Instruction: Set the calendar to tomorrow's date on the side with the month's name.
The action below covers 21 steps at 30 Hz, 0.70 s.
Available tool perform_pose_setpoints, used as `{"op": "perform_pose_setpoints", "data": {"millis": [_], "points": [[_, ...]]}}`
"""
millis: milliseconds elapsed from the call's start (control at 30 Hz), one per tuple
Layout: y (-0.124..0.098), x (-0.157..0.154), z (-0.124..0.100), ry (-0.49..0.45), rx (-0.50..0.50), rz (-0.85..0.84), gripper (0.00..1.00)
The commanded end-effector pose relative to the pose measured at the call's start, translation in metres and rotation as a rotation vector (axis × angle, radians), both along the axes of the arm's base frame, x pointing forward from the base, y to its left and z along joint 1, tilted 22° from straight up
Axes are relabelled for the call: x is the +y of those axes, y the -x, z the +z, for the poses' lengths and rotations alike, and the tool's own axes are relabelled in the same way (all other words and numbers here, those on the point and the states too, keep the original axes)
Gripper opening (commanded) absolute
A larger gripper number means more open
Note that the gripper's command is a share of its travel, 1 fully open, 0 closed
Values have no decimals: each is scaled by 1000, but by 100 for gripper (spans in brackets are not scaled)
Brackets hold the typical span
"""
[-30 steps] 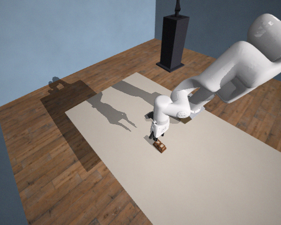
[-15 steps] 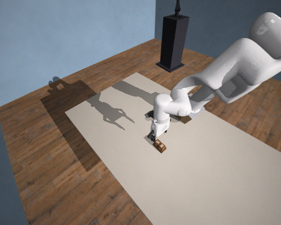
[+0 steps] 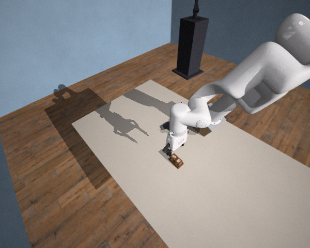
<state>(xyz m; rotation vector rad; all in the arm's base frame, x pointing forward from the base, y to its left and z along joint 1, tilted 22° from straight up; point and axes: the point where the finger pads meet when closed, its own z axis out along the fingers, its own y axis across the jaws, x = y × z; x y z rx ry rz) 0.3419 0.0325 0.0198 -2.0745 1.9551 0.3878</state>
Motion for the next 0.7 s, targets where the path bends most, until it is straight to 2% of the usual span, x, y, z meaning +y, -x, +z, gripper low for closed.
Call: {"op": "perform_pose_setpoints", "data": {"millis": [0, 167, 533, 667], "points": [[-1, -2, 4, 1, -4, -1, 100], [-2, -4, 10, 1, -4, -1, 100], [-2, -21, 52, 1, -4, -1, 100], [-2, -23, 58, 1, -4, -1, 100]]}}
